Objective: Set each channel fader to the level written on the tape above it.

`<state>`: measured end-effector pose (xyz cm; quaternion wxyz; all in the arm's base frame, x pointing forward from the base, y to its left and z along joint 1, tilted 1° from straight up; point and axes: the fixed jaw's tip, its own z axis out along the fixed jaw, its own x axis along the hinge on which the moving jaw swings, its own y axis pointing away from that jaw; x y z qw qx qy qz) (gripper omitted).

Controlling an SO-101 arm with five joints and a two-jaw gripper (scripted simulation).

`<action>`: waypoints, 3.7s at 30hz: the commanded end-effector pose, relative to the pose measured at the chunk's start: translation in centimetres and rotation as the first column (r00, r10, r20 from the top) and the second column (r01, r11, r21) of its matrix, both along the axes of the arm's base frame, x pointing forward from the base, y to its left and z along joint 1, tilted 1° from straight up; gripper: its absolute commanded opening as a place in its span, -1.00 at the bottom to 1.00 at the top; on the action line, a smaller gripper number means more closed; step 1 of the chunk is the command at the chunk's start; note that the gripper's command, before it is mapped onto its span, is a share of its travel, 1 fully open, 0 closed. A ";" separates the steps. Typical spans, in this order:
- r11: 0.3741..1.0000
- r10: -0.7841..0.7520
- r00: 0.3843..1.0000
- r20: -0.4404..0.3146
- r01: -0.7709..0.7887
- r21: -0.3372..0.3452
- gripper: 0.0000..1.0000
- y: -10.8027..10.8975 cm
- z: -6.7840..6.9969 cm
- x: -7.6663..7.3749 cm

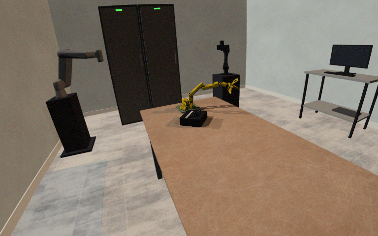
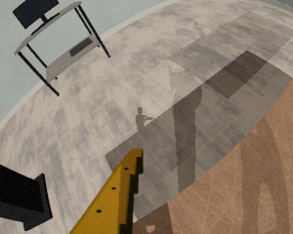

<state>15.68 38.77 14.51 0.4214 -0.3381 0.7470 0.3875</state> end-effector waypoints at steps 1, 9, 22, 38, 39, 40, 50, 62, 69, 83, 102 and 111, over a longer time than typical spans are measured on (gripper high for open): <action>1.000 0.000 1.000 0.002 0.000 0.007 1.00 0.0 0.3 0.0; 1.000 0.000 1.000 0.002 0.000 0.007 1.00 0.0 0.3 0.0; 1.000 0.000 1.000 0.002 0.000 0.007 1.00 0.0 0.3 0.0; 1.000 0.000 1.000 0.002 0.000 0.007 1.00 0.0 0.3 0.0; 1.000 0.000 1.000 0.002 0.000 0.007 1.00 0.0 0.3 0.0; 1.000 0.000 1.000 0.002 0.000 0.007 1.00 0.0 0.3 0.0; 1.000 0.000 1.000 0.002 0.000 0.007 1.00 0.0 0.3 0.0; 1.000 0.000 1.000 0.002 0.000 0.007 1.00 0.0 0.3 0.0; 1.000 0.000 1.000 0.002 0.000 0.007 1.00 0.0 0.3 0.0; 1.000 0.000 1.000 0.002 0.000 0.007 1.00 0.0 0.3 0.0; 1.000 0.000 1.000 0.017 0.000 -0.004 -1.00 -0.2 0.3 0.2; 0.999 0.001 0.998 0.058 0.001 -0.033 -1.00 -0.6 0.3 0.8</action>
